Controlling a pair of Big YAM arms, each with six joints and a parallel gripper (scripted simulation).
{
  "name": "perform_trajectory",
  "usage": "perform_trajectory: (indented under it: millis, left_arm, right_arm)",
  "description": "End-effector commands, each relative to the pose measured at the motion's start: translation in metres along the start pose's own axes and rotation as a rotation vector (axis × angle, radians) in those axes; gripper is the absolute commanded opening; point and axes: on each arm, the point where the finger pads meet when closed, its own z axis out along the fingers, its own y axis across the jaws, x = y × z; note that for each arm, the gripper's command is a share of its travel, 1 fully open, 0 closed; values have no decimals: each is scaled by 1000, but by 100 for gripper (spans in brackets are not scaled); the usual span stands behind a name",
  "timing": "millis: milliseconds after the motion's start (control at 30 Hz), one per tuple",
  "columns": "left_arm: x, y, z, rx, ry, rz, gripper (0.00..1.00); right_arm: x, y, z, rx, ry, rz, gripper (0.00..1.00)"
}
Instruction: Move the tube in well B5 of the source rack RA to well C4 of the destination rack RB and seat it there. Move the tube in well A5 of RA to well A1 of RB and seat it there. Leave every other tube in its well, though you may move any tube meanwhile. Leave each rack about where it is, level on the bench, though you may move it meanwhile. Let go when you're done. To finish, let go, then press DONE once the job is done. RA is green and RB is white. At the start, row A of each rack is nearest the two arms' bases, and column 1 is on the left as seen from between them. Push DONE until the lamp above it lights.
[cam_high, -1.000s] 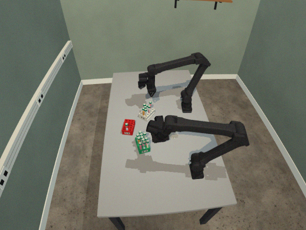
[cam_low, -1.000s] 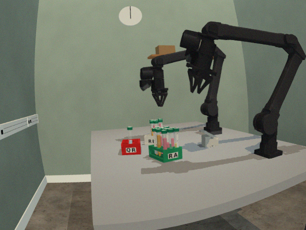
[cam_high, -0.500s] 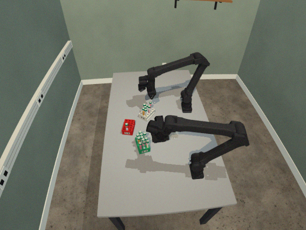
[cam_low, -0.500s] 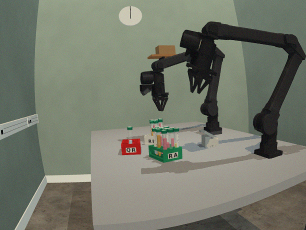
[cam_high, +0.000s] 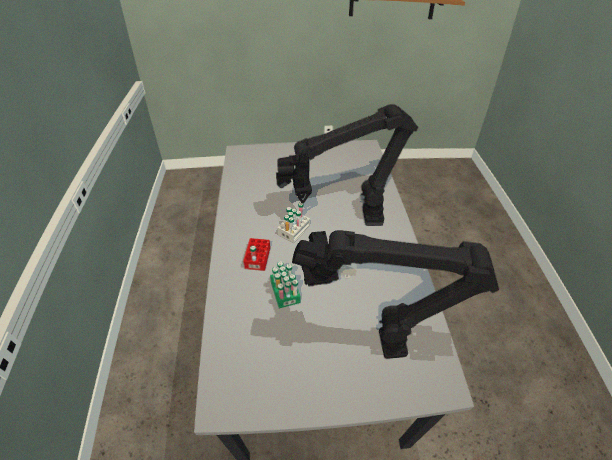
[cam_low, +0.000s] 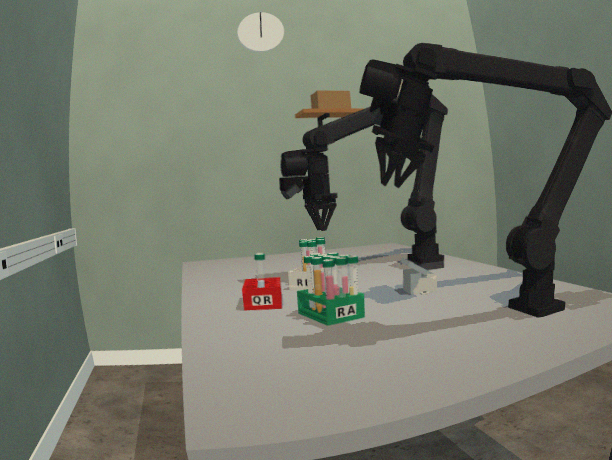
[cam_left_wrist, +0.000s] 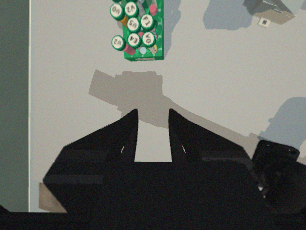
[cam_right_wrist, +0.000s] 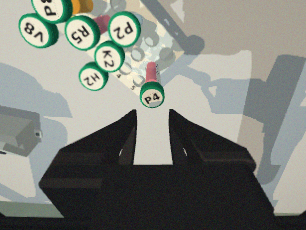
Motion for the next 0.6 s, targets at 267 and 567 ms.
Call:
perform_trajectory:
  millis: [267, 567]
  left_arm:
    - [-9, 9, -12, -32, -15, 12, 30]
    - [-9, 9, -12, -32, -15, 12, 30]
  right_arm:
    - [-16, 6, 7, -2, -24, -5, 30]
    - [-9, 6, 13, -2, -14, -5, 30]
